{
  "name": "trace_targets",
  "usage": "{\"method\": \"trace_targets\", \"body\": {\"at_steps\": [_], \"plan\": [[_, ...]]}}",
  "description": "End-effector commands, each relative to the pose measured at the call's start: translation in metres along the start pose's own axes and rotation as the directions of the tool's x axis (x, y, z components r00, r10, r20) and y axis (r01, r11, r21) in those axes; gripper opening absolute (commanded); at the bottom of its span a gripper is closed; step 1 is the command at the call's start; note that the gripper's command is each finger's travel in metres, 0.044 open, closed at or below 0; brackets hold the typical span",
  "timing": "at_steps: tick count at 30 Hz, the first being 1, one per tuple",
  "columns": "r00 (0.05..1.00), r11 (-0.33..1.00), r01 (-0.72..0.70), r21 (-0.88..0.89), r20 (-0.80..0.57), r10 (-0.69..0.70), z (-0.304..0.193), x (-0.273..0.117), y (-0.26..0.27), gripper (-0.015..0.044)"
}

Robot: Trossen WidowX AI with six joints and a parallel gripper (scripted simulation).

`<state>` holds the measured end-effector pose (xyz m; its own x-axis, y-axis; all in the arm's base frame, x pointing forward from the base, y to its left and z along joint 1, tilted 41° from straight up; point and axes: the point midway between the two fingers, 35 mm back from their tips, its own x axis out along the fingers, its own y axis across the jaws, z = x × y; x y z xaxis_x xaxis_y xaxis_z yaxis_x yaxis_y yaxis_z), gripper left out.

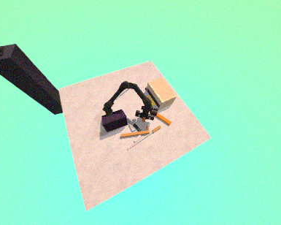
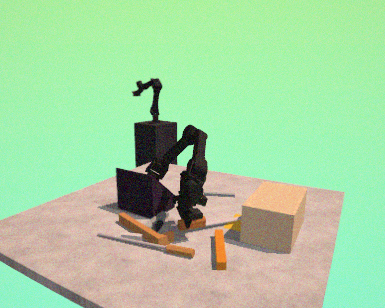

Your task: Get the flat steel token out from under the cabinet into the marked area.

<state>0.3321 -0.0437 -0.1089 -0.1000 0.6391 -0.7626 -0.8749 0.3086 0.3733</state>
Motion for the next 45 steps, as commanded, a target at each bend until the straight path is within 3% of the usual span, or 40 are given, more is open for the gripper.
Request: {"method": "trace_targets", "body": {"at_steps": [1, 45], "plan": [[1.0, 1.0, 0.017, -0.005, 0.015, -0.017, 0.006, -0.005, 0.001, 0.0], [1.0, 1.0, 0.014, -0.005, 0.017, -0.014, 0.028, -0.004, 0.036, 0.0]]}}
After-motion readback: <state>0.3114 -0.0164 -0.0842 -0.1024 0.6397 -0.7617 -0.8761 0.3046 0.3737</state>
